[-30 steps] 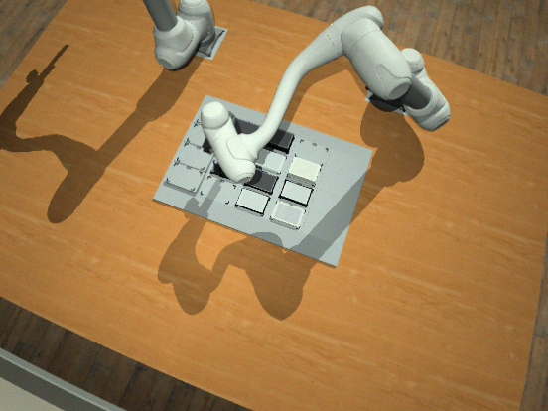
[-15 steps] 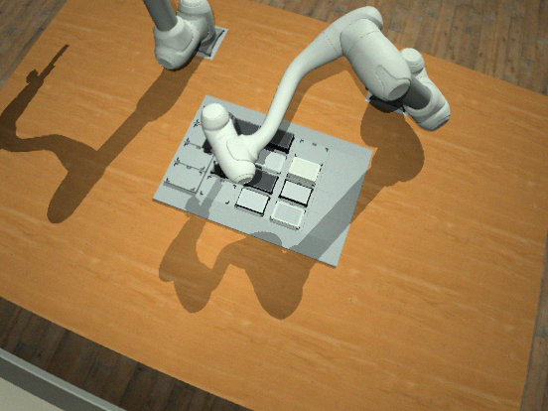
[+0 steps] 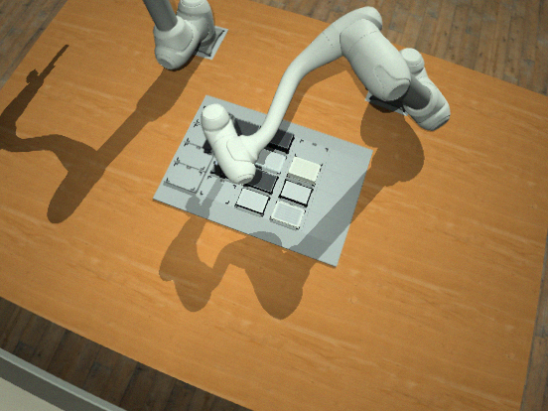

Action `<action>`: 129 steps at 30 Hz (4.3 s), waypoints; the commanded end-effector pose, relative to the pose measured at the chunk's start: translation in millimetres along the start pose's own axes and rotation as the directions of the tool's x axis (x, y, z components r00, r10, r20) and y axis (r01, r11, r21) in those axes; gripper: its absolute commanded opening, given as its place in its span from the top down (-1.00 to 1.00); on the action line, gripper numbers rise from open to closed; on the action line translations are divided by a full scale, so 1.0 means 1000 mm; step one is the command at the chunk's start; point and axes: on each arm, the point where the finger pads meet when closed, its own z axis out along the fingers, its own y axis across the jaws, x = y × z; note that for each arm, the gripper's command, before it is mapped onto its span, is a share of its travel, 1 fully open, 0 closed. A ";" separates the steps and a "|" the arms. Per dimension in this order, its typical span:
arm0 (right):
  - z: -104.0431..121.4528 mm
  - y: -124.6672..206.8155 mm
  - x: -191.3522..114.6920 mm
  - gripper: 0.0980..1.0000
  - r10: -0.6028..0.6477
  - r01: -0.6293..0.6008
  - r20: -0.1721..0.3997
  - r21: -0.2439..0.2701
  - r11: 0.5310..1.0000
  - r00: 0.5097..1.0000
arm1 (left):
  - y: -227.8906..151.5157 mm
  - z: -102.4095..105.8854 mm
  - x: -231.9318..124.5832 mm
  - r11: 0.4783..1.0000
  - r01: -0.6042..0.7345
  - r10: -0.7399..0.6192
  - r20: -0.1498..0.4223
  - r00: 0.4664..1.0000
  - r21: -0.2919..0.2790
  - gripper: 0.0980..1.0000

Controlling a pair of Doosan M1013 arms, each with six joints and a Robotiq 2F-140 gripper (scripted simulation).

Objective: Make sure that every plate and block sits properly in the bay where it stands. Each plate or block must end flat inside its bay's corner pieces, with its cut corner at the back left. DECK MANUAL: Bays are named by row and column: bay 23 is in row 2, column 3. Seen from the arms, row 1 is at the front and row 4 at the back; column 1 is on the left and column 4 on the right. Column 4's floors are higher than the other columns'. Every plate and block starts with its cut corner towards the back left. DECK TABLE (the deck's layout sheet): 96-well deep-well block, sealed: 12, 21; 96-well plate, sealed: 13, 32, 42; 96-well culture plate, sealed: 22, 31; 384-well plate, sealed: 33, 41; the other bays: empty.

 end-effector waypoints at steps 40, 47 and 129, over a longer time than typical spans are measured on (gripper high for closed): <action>-0.001 0.000 0.000 -1.00 0.000 0.000 -0.001 0.000 1.000 1.000 | -0.001 0.015 0.000 1.000 0.000 0.000 -0.001 1.000 0.002 -0.19; -0.001 0.000 0.000 -1.00 0.000 0.000 -0.001 0.000 1.000 1.000 | -0.001 0.015 0.000 1.000 0.000 0.000 -0.001 1.000 0.002 -0.15; -0.001 0.000 0.000 -1.00 0.000 0.000 -0.001 0.000 1.000 1.000 | -0.001 0.014 0.000 1.000 0.000 0.000 -0.001 1.000 0.002 1.00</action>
